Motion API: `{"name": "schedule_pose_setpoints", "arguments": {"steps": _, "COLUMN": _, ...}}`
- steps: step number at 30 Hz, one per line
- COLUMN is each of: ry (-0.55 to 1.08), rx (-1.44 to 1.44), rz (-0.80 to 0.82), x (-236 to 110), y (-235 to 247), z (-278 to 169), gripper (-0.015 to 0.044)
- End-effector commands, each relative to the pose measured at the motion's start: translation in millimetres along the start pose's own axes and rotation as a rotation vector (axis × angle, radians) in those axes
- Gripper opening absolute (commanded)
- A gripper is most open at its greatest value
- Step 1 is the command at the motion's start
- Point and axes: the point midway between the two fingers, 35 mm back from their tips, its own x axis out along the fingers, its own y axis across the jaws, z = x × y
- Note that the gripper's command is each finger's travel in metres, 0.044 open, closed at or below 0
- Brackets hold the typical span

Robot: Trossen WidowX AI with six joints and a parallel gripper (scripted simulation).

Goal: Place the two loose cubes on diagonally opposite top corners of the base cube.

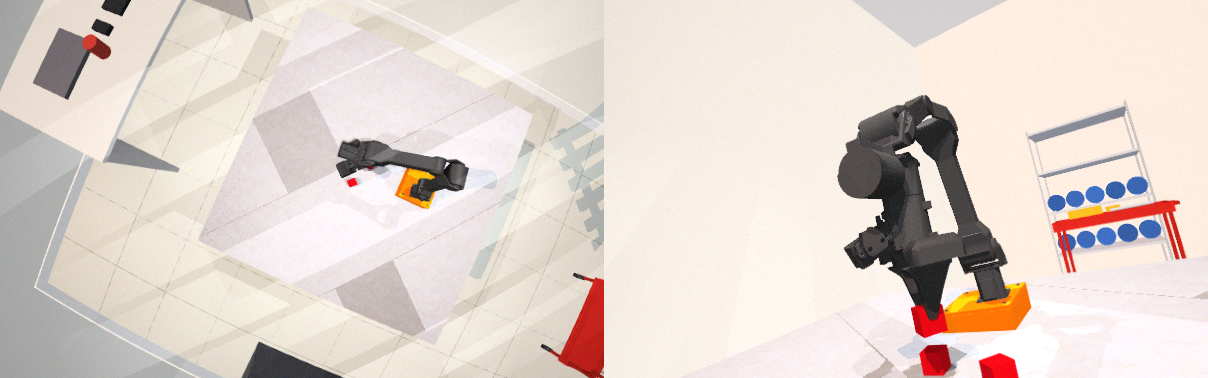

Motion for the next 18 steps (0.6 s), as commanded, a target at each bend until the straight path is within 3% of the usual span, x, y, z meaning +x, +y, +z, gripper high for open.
{"name": "schedule_pose_setpoints", "arguments": {"steps": 1, "ry": -0.003, "rx": 0.115, "rz": 0.0, "x": 3, "y": 8, "z": -12, "gripper": 0.0105}}
{"name": "schedule_pose_setpoints", "arguments": {"steps": 18, "ry": -0.001, "rx": 0.521, "rz": 0.002, "x": 15, "y": 31, "z": -59, "gripper": 0.0105}}
